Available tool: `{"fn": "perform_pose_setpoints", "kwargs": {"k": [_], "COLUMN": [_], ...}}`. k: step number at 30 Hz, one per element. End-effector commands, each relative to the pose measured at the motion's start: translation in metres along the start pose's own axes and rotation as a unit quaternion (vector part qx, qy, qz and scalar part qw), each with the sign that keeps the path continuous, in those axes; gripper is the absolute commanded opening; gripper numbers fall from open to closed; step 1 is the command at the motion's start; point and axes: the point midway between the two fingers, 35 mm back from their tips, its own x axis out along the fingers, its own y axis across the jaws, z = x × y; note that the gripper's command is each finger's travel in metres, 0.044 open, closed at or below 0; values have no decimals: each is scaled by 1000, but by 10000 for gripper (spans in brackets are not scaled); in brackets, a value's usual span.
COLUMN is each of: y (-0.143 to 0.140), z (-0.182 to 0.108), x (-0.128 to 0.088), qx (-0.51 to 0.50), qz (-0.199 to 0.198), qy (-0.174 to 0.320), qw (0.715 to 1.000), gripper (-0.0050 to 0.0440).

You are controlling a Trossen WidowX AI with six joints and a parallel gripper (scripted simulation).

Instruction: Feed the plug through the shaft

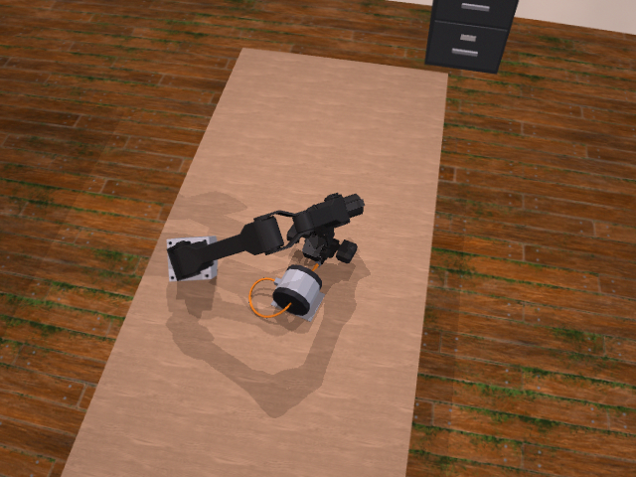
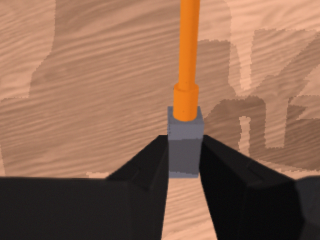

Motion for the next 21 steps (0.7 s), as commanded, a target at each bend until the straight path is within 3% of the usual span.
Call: {"fn": "perform_pose_setpoints", "kwargs": {"k": [1, 13, 21], "y": [-1, -29, -28], "z": [-1, -24, -24], "x": [0, -4, -5], "qx": [0, 0, 0], "qz": [0, -1, 1], "qy": [0, 0, 2], "qw": [1000, 1000, 1000], "gripper": [0, 0, 0]}}
